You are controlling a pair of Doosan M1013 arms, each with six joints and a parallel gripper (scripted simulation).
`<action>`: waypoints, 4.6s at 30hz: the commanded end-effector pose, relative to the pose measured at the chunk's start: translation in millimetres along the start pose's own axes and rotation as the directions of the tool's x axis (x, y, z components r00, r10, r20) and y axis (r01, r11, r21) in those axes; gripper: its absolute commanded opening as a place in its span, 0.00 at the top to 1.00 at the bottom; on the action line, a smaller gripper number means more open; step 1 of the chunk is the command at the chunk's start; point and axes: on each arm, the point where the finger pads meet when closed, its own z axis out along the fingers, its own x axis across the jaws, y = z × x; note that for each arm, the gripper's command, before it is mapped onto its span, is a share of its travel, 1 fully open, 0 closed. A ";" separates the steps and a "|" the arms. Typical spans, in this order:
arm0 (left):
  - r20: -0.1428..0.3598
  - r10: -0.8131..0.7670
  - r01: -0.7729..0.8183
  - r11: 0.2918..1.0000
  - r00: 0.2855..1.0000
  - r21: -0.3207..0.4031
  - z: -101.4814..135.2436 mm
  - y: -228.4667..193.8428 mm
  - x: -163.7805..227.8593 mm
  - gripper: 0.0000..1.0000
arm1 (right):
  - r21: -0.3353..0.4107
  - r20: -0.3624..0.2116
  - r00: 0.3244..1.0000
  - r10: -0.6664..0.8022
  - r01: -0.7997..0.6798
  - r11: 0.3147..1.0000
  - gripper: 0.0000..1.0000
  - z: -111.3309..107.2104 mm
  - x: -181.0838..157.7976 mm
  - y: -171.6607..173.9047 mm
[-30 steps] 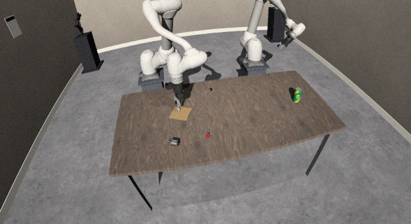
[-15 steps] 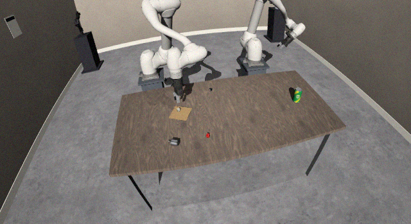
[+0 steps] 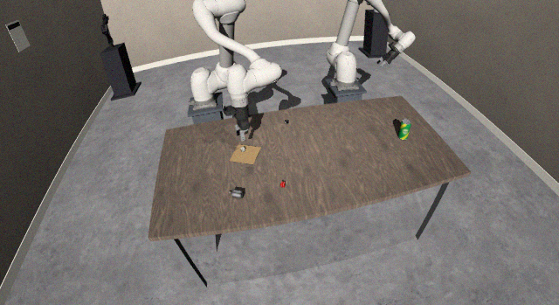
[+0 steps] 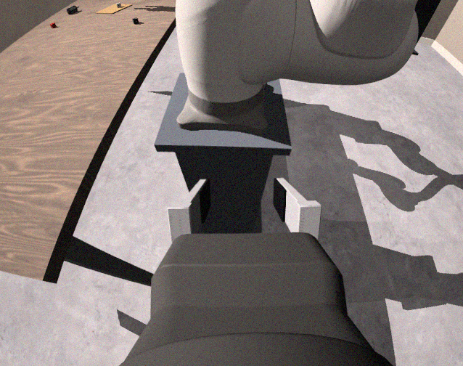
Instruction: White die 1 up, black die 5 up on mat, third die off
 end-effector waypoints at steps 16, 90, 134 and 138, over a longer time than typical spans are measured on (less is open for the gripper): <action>0.000 0.000 0.000 1.000 1.000 -0.001 -0.5 -0.1 0.1 0.00 | -0.001 0.001 0.990 0.141 -0.141 0.990 0.00 -0.2 3.1 -1.9; 0.000 0.000 0.000 1.000 1.000 -0.001 -0.5 -0.1 0.1 0.00 | 0.000 -0.001 -0.999 0.039 -0.039 -0.999 0.00 11.8 1.5 1.5; 0.000 0.000 0.000 1.000 1.000 -0.001 -0.5 -0.1 0.1 0.00 | 0.000 -0.001 -1.000 0.000 0.000 -1.000 0.30 18.4 0.2 0.7; 0.000 0.000 0.000 1.000 1.000 -0.001 -0.5 -0.1 0.1 0.00 | 0.000 -0.001 -1.000 0.000 0.000 -1.000 0.30 24.1 0.1 0.6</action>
